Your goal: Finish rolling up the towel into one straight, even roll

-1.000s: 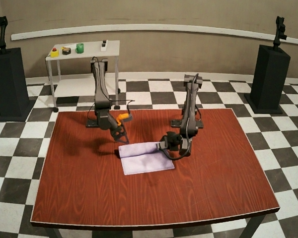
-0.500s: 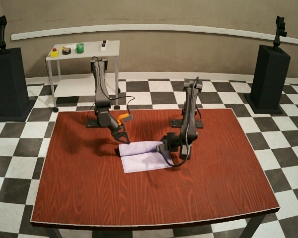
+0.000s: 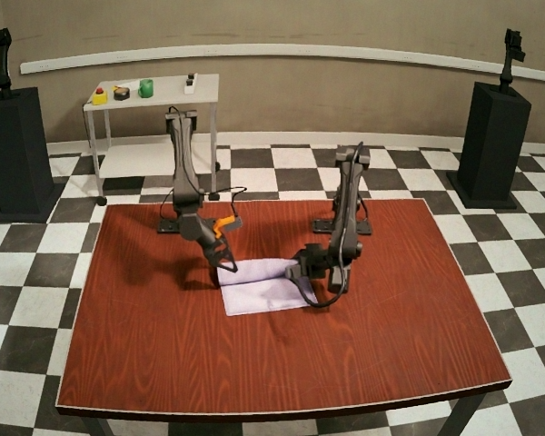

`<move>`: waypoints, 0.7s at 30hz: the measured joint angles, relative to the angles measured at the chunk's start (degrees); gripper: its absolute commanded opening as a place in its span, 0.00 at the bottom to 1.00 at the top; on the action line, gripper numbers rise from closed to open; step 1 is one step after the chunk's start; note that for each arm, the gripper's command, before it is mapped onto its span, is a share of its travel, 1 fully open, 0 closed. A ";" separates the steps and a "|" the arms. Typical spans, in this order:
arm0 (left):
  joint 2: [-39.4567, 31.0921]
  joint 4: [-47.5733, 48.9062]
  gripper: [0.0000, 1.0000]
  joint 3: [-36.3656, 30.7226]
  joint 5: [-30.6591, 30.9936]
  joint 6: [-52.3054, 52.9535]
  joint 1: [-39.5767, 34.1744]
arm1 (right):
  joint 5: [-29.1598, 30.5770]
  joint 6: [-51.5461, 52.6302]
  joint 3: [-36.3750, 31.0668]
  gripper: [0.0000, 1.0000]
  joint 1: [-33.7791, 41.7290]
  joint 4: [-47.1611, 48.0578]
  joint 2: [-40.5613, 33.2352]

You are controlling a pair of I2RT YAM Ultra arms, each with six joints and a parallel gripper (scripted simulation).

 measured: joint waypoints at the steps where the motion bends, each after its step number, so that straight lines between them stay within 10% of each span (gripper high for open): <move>1: 0.00 0.00 0.32 0.00 0.00 0.00 0.00 | 0.00 -0.02 -0.72 0.98 0.00 0.50 0.50; 8: 0.00 0.00 0.32 0.00 0.00 0.00 0.00 | 0.00 -0.04 -4.37 0.98 0.00 7.13 4.15; 21: 0.00 0.00 0.32 0.00 0.00 0.00 0.00 | -0.02 -0.04 -5.01 0.51 0.00 11.37 5.27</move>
